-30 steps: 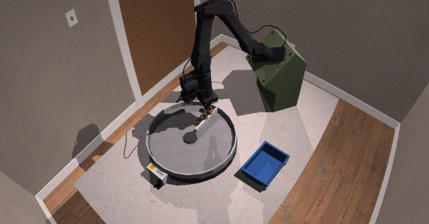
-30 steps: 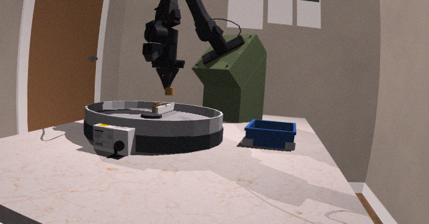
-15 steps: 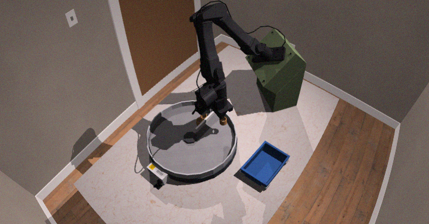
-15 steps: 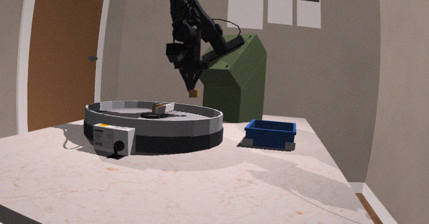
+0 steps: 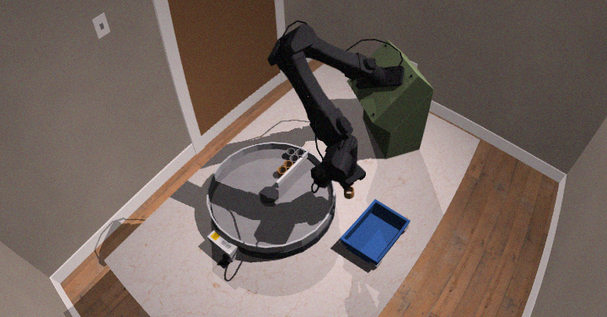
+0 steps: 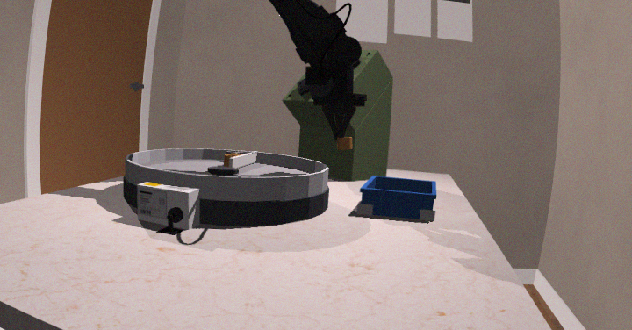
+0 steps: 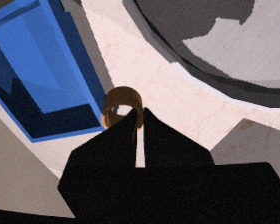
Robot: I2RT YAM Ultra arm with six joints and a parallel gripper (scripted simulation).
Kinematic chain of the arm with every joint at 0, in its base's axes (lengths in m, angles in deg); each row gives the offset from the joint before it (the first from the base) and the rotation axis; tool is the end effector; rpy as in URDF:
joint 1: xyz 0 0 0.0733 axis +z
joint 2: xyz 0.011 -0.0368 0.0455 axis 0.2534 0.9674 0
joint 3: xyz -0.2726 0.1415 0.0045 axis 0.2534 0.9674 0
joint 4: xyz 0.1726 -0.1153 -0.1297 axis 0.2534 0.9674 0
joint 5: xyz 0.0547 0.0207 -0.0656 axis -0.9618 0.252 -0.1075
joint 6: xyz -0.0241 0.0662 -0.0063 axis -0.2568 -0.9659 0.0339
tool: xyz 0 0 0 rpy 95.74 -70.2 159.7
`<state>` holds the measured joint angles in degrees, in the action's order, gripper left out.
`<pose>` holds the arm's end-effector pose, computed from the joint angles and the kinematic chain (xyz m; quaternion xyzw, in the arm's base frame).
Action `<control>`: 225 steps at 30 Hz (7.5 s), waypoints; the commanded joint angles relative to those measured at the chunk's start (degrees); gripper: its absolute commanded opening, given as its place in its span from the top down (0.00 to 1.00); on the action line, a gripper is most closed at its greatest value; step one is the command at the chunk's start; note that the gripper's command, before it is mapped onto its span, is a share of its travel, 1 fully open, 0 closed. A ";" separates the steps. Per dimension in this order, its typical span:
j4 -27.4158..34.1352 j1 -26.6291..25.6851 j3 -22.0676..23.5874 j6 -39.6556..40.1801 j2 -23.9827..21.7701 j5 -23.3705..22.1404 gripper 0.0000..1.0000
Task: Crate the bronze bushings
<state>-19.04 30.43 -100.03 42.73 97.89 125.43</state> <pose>0.3170 0.0540 0.1891 0.2187 0.8973 -0.1890 0.3337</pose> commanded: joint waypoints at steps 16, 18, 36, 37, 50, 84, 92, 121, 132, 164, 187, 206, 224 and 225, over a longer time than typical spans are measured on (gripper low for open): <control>9.45 11.99 -20.46 -17.85 19.69 7.58 1.00; 10.95 12.67 -22.75 -19.10 21.51 7.82 1.00; 14.89 14.82 -29.65 -22.45 26.59 8.44 1.00; 14.91 14.84 -29.70 -22.46 26.82 8.44 1.00; 15.03 14.84 -29.79 -22.46 26.15 8.44 1.00; 15.71 15.52 -31.05 -23.47 28.38 8.59 1.00; 15.78 15.51 -31.10 -23.43 26.34 8.58 1.00; 15.81 15.49 -31.15 -23.34 26.34 8.58 1.00; 16.20 15.25 -31.92 -22.49 26.47 8.55 1.00; 16.15 15.25 -31.86 -22.49 26.44 8.55 1.00; 14.66 15.23 -30.08 -22.46 26.08 8.56 1.00; 14.66 15.23 -30.08 -22.46 26.08 8.56 1.00; 3.96 10.32 -30.03 -15.77 30.80 6.22 1.00; 3.89 10.29 -30.04 -15.74 30.84 6.32 1.00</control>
<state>-12.04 38.84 -128.79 25.44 130.67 132.12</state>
